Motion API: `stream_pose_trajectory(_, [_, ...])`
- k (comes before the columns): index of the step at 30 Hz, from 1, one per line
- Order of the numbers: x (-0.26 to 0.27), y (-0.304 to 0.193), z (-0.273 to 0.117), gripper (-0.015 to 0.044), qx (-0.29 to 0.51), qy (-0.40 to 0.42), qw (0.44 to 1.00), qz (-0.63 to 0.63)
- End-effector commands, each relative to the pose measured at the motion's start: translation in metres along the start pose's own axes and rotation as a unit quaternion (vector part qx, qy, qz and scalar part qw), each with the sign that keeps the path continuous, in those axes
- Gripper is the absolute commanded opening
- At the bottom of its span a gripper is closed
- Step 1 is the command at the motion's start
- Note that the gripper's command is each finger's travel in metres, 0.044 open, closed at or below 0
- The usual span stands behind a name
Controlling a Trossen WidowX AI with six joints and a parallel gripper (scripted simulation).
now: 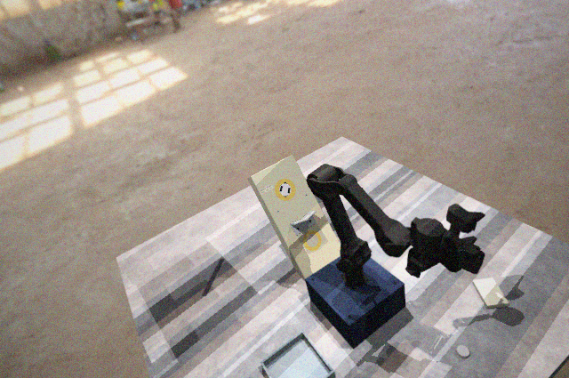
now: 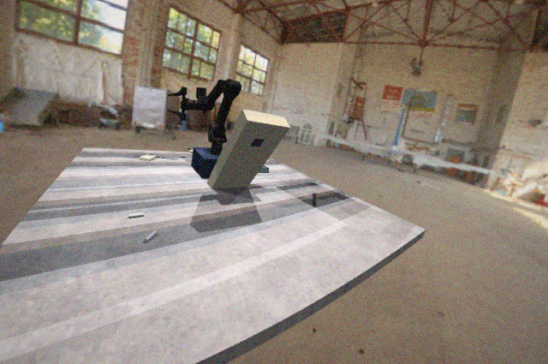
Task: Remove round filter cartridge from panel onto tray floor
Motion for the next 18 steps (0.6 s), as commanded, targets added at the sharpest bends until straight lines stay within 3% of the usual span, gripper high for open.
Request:
stream_pose_trajectory(1, [0.0,-0.001,0.002,0.0374,0.002,-0.001,1.0,-0.001])
stream_pose_trajectory(11, [-0.005,-0.076,0.081,0.0118,0.12,-0.055,0.989,-0.072])
stream_pose_trajectory(18, [-0.017,-0.15,0.113,0.0118,0.212,-0.092,0.965,-0.126])
Point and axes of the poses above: the point midway between the two fingers, 35 mm back from their tips, its own z axis out along the fingers, its own x axis across the jaws, y = z × x, the point moved 9 cm from there along -z, back along the fingers, and after that the axes turned 9 degrees about z, right-handed, at the moved point
